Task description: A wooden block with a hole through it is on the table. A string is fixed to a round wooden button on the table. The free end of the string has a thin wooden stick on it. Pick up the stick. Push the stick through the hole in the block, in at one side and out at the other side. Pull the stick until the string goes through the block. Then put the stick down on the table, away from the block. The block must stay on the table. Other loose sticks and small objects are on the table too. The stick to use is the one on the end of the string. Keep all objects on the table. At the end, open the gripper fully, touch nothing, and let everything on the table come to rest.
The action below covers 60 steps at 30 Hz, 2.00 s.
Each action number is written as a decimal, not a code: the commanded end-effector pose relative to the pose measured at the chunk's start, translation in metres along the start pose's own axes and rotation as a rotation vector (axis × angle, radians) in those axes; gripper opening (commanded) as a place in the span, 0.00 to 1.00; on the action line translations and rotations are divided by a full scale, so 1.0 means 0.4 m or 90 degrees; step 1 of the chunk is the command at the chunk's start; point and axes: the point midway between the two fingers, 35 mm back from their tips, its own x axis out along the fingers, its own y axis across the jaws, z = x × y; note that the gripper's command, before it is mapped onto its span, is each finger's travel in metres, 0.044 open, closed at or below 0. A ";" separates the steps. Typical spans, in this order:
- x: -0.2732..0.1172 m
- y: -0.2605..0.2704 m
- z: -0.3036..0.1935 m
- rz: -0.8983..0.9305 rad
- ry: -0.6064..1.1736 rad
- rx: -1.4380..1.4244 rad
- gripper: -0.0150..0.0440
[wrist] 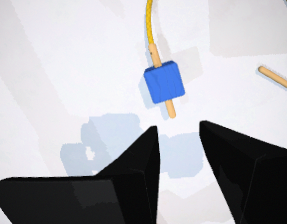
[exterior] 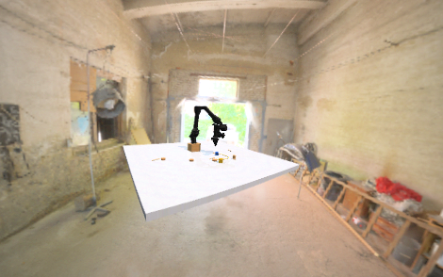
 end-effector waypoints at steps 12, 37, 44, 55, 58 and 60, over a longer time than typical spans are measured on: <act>0.014 -0.003 -0.022 -0.004 0.007 -0.122 0.46; 0.118 -0.005 -0.018 -0.004 0.007 -0.122 0.46; 0.147 -0.005 -0.020 -0.004 0.007 -0.122 0.46; 0.191 -0.004 -0.026 -0.004 0.007 -0.122 0.46; 0.200 -0.004 -0.027 -0.004 0.007 -0.122 0.46; 0.201 -0.004 -0.027 -0.004 0.007 -0.122 0.46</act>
